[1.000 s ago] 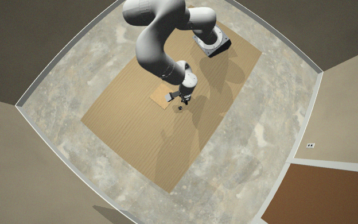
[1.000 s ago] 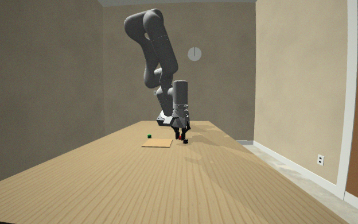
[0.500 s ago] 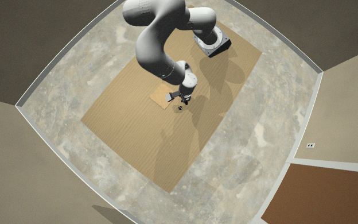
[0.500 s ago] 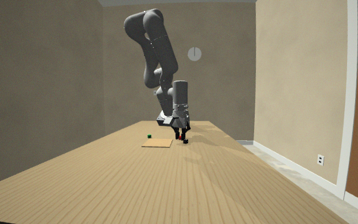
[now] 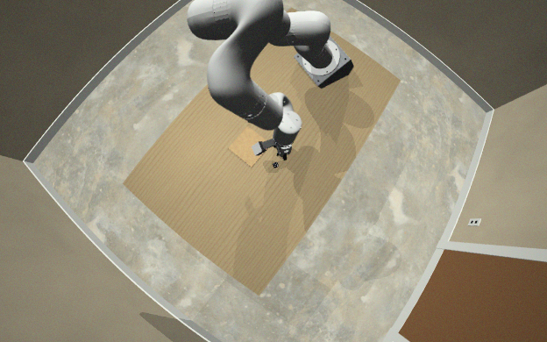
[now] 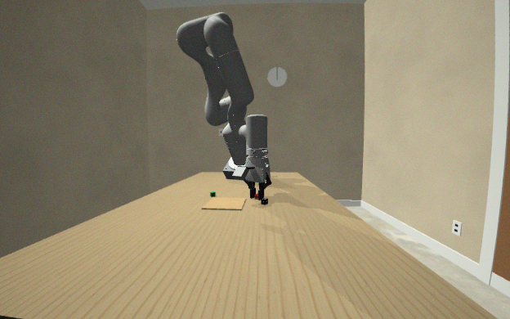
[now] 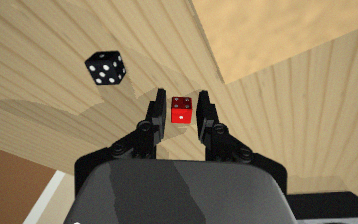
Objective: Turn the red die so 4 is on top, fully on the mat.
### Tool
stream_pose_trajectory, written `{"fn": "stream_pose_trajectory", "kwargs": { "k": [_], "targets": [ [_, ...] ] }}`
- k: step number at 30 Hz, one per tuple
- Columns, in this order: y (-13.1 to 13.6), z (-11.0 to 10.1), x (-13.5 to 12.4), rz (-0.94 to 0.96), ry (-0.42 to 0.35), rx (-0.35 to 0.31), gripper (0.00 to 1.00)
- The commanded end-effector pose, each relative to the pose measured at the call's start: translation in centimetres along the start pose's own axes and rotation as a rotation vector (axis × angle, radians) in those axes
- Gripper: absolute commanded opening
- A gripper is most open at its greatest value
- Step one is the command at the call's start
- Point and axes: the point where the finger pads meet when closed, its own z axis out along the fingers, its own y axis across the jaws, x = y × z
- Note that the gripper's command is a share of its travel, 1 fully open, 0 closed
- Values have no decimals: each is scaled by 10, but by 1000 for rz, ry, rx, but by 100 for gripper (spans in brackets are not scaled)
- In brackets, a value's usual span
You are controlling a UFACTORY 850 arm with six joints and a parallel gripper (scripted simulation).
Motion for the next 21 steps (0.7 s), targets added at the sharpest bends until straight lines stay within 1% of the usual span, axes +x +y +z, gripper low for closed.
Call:
{"fn": "stream_pose_trajectory", "kwargs": {
  "k": [1,3,4,21],
  "targets": [
    [0,0,0,0,0,1,36],
    [0,0,0,0,0,1,36],
    [0,0,0,0,0,1,15],
    [0,0,0,0,0,1,15]
  ]
}}
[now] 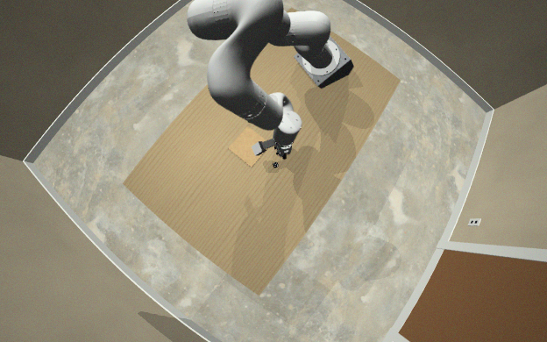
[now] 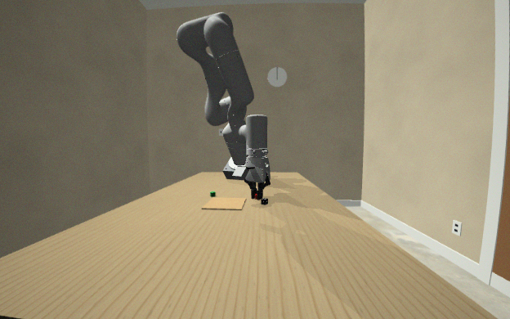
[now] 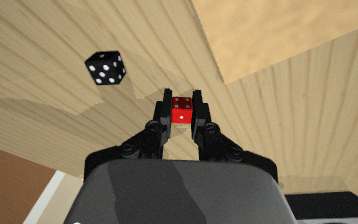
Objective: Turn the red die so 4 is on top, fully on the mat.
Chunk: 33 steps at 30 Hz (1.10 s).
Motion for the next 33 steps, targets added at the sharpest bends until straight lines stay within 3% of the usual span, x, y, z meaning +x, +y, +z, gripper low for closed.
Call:
{"fn": "stream_pose_trajectory", "kwargs": {
  "k": [1,20,27,29,33],
  "targets": [
    [0,0,0,0,0,1,15],
    [0,-4,0,0,0,1,15],
    [0,-45,0,0,0,1,15],
    [0,-45,0,0,0,1,15],
    [0,-74,0,0,0,1,15]
  ]
}}
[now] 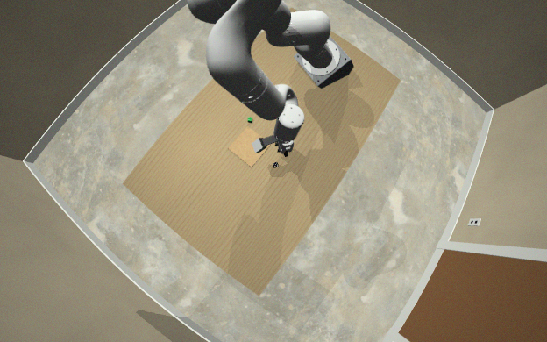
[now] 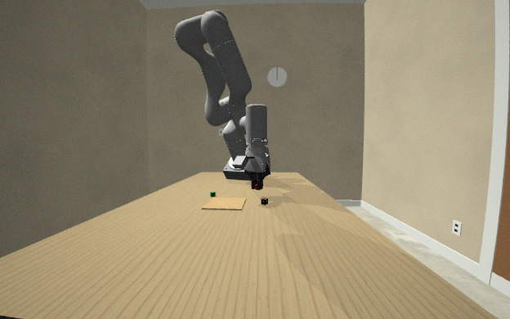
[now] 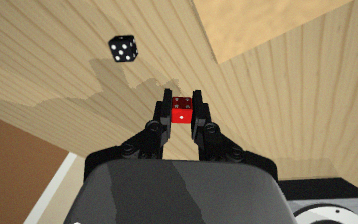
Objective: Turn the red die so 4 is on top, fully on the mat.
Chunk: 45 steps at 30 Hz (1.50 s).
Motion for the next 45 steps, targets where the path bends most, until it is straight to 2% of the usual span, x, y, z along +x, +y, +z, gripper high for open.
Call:
{"fn": "stream_pose_trajectory", "kwargs": {
  "k": [1,6,18,20,23,25,26,27,28,30,31,32,33,36,45],
  "targets": [
    [0,-40,1,-2,-1,-10,15],
    [-1,-59,1,-2,-1,-10,15],
    [0,-60,2,-2,-1,-10,15],
    [3,-58,12,-6,-6,-14,15],
    [21,-54,55,-23,-17,-19,15],
    [21,-54,55,-23,-17,-19,15],
    [29,-53,74,-30,-17,-18,15],
    [29,-53,74,-30,-17,-18,15],
    [38,-52,92,-38,-15,-16,15],
    [38,-52,92,-38,-15,-16,15],
    [46,-52,108,-45,-11,-14,15],
    [46,-52,108,-45,-11,-14,15],
    [53,-53,120,-51,-6,-12,15],
    [59,-53,131,-56,-1,-10,15],
    [61,-53,130,-57,25,-18,15]
  ]
}}
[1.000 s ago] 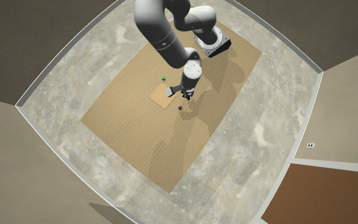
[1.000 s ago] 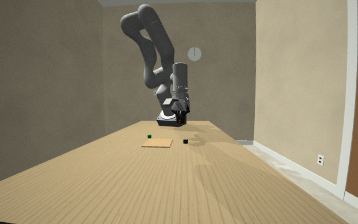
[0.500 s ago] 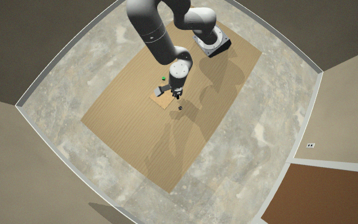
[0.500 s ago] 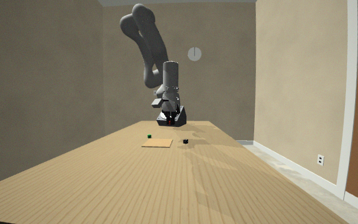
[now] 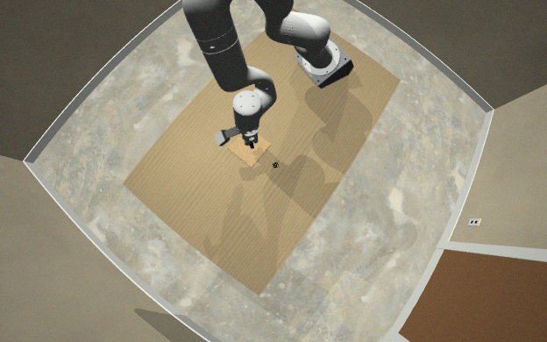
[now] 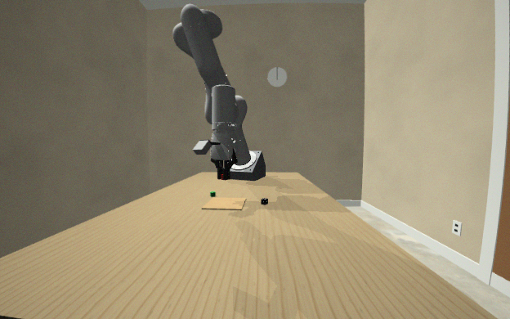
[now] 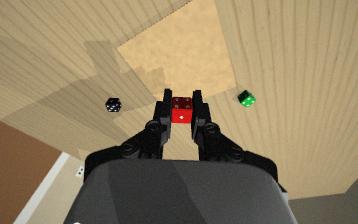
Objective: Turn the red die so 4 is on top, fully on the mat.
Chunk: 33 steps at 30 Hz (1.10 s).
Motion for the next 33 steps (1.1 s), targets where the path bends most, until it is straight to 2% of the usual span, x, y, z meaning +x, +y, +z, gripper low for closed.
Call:
{"fn": "stream_pose_trajectory", "kwargs": {
  "k": [1,7,12,17,20,21,22,33],
  "targets": [
    [2,0,1,-4,9,-10,15],
    [2,0,1,-4,84,-10,15],
    [1,-1,0,-4,225,-5,15],
    [1,-1,-1,-3,297,-6,15],
    [1,-1,-1,-3,304,-6,15],
    [1,0,-2,-3,362,-5,15],
    [1,0,-2,-3,364,-4,15],
    [1,0,-5,-2,588,-5,15]
  ]
}}
